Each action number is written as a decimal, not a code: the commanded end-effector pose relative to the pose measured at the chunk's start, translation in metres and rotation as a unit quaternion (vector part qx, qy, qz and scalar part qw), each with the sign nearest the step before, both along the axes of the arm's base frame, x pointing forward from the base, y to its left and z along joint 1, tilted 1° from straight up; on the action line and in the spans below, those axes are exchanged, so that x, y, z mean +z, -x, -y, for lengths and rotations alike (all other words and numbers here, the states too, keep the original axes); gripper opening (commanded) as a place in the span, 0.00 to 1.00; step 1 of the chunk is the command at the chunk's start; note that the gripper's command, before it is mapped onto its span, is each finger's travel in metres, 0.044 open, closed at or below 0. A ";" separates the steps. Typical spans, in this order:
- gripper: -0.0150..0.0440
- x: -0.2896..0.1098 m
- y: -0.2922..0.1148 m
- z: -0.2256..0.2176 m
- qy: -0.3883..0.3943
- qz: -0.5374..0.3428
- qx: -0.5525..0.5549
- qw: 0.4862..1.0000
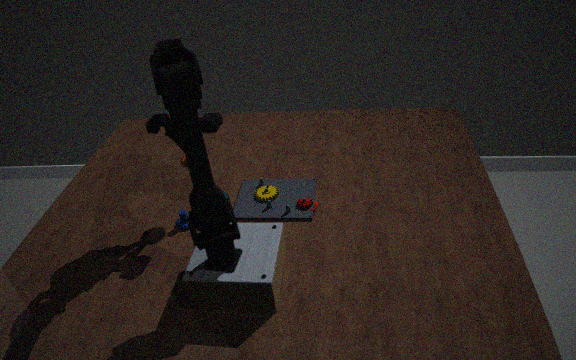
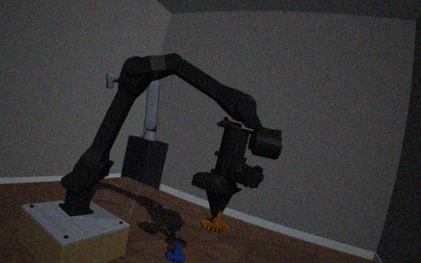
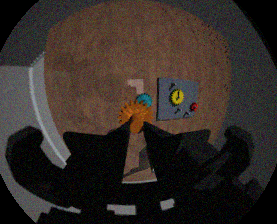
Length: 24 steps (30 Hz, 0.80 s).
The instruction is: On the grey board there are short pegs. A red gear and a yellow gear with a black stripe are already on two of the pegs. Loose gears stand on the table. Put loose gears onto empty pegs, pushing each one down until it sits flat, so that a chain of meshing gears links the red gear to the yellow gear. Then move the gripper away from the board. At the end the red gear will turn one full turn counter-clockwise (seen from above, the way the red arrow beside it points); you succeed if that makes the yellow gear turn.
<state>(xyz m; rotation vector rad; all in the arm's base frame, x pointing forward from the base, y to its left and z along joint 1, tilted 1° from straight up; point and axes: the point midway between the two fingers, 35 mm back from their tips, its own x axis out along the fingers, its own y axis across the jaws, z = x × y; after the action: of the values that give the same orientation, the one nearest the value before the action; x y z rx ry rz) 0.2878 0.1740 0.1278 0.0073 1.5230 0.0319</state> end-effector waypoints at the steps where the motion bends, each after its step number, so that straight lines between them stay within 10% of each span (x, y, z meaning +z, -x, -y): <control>1: 0.25 -0.002 -0.004 0.011 -0.001 0.003 0.000 1.000; 24: 0.25 -0.018 -0.018 0.065 -0.002 0.002 -0.010 1.000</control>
<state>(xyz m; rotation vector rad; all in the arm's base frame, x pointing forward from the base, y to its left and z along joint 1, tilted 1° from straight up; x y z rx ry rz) 0.3038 0.1173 0.1109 0.0217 1.5235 0.0122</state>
